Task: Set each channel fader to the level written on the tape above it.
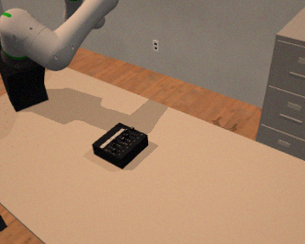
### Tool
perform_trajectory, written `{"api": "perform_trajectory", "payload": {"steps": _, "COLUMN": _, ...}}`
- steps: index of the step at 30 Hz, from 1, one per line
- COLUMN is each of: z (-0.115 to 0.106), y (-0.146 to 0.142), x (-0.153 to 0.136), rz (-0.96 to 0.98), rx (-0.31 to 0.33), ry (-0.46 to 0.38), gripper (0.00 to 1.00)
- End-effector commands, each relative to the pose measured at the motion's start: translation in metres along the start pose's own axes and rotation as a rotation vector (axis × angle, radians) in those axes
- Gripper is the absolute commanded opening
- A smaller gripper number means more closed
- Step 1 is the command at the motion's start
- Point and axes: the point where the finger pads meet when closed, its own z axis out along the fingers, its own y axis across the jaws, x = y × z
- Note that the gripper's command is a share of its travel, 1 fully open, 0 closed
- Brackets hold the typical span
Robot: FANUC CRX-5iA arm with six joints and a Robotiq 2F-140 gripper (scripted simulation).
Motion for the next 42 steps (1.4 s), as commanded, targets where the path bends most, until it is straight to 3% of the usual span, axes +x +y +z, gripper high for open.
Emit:
{"api": "perform_trajectory", "payload": {"steps": 1, "z": 0.0, "y": 0.0, "x": 0.0, "rz": 0.0, "rx": 0.001, "ry": 0.0, "gripper": 1.0}}
{"api": "perform_trajectory", "payload": {"steps": 23, "z": 0.002, "y": -0.003, "x": 0.01, "rz": -0.024, "rx": -0.016, "ry": 0.007, "gripper": 1.0}}
{"api": "perform_trajectory", "payload": {"steps": 26, "z": 0.005, "y": -0.01, "x": 0.033, "rz": -0.074, "rx": -0.051, "ry": 0.022, "gripper": 1.0}}
{"api": "perform_trajectory", "payload": {"steps": 32, "z": 0.003, "y": -0.035, "x": 0.107, "rz": -0.237, "rx": -0.174, "ry": 0.065, "gripper": 1.0}}
{"api": "perform_trajectory", "payload": {"steps": 34, "z": 0.003, "y": -0.035, "x": 0.107, "rz": -0.237, "rx": -0.174, "ry": 0.065, "gripper": 1.0}}
{"api": "perform_trajectory", "payload": {"steps": 36, "z": -0.005, "y": -0.051, "x": 0.15, "rz": -0.329, "rx": -0.25, "ry": 0.086, "gripper": 1.0}}
{"api": "perform_trajectory", "payload": {"steps": 39, "z": -0.013, "y": -0.061, "x": 0.173, "rz": -0.379, "rx": -0.294, "ry": 0.096, "gripper": 1.0}}
{"api": "perform_trajectory", "payload": {"steps": 42, "z": -0.036, "y": -0.083, "x": 0.223, "rz": -0.488, "rx": -0.396, "ry": 0.113, "gripper": 1.0}}
